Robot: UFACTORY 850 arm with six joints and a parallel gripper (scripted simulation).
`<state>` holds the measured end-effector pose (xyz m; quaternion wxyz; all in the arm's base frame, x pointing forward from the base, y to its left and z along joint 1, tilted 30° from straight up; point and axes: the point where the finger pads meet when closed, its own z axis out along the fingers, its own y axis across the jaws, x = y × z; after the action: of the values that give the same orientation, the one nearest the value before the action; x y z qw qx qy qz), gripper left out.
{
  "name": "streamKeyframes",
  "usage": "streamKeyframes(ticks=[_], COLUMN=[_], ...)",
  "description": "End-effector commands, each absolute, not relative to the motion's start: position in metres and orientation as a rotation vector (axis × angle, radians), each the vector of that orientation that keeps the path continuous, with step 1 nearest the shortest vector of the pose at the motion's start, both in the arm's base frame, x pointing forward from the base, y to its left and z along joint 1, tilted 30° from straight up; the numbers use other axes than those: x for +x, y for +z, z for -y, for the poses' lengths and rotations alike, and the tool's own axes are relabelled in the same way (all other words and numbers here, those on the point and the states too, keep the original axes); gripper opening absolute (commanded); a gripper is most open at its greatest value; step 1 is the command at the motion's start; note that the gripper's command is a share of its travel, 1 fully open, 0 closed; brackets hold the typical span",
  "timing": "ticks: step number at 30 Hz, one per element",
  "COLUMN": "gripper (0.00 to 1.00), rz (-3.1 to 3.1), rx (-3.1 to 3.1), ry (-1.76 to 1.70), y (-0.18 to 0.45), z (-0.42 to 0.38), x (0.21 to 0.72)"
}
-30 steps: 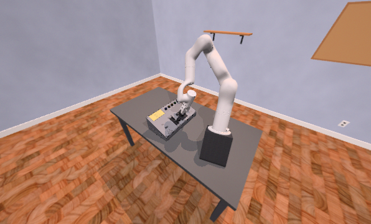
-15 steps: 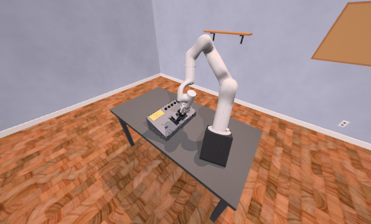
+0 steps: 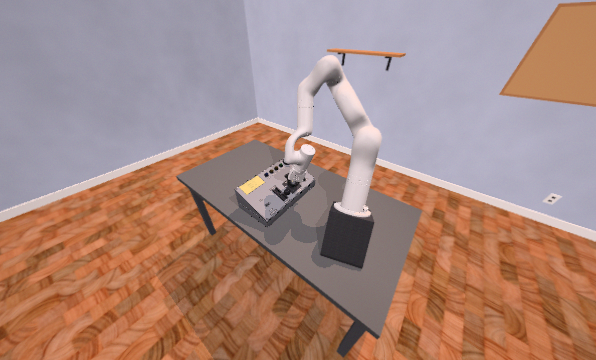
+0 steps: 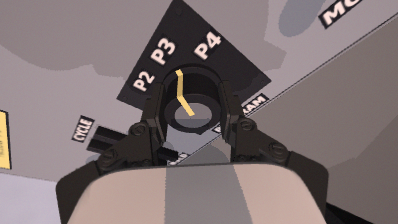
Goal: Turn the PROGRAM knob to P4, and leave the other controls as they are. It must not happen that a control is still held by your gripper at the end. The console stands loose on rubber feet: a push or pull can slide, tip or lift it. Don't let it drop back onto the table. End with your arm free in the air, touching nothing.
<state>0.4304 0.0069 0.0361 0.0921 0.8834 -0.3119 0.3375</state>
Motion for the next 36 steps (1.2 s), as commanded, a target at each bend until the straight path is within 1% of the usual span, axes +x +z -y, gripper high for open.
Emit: streamKeyframes(ticks=[1,23,36], gripper=[0.0,0.0,0.0], rz=[1.102,1.705,1.887], rx=[2.595,2.411,2.329], ry=[1.037,1.108,1.12], y=[0.0363,0.0363,0.0363], z=[-0.0071,-0.0071,-0.0071], x=[0.4309,0.4309,0.4309])
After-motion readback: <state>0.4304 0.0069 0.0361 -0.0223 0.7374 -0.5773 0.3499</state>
